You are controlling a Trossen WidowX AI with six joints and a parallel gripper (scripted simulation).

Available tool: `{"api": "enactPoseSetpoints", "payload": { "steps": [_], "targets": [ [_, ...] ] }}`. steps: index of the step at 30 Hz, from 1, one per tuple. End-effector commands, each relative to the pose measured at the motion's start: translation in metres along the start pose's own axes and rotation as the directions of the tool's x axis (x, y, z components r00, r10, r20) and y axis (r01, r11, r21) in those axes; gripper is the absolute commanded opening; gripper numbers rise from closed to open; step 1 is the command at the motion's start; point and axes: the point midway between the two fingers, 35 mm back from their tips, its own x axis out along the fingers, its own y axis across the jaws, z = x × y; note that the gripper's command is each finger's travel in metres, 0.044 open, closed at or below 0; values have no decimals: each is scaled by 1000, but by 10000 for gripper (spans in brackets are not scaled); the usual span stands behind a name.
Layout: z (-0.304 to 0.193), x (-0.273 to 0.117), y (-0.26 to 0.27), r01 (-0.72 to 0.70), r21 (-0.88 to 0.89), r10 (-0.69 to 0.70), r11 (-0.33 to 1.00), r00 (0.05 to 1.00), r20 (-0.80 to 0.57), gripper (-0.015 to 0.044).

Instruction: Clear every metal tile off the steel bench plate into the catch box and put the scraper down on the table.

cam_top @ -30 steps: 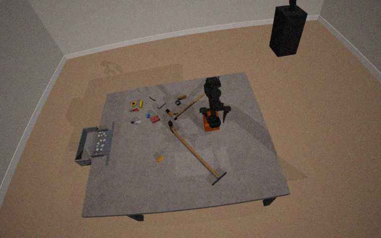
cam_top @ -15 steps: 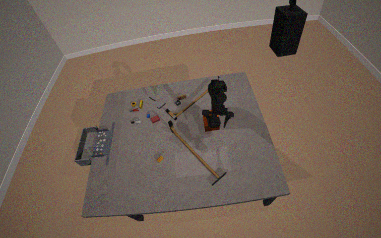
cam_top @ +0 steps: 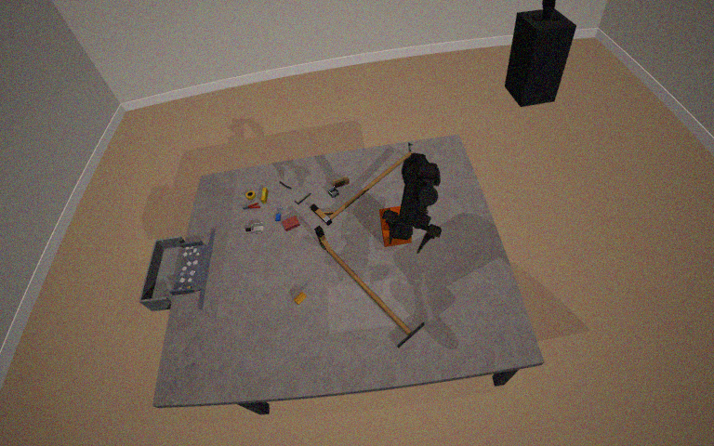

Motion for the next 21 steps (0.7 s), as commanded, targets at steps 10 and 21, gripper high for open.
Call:
{"api": "enactPoseSetpoints", "payload": {
  "steps": [10,21],
  "targets": [
    [20,25,2,186,116,-192,976,981,41,440],
    [38,46,-2,328,225,-354,917,932,83,440]
  ]
}}
